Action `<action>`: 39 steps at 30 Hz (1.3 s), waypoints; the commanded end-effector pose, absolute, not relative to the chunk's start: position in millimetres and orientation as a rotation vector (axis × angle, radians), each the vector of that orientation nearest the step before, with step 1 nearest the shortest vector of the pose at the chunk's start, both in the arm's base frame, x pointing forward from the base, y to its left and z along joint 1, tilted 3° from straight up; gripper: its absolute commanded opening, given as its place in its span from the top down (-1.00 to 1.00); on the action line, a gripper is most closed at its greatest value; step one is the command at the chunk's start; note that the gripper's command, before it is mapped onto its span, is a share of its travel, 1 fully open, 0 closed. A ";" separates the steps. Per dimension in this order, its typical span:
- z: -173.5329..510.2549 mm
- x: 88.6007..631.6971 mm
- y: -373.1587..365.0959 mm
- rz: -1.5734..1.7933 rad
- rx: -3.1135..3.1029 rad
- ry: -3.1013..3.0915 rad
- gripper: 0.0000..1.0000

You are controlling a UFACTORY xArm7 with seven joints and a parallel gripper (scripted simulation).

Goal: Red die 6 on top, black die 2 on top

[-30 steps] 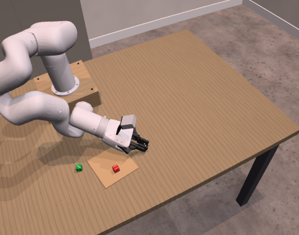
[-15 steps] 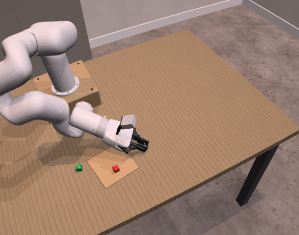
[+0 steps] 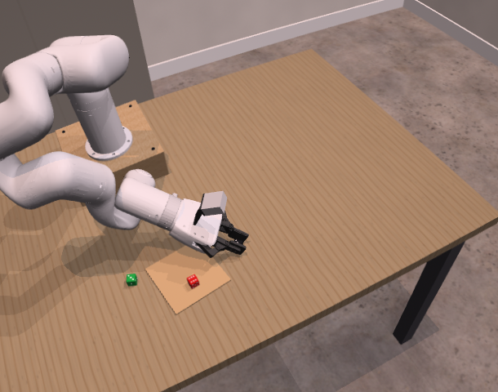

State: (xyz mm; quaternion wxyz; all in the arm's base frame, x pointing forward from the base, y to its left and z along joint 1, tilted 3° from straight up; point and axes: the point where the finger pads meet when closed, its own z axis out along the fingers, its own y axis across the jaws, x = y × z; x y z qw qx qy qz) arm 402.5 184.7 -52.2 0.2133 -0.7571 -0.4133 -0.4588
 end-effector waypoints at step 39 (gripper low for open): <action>-51.2 402.9 185.1 -1.276 -2.099 -1.148 0.28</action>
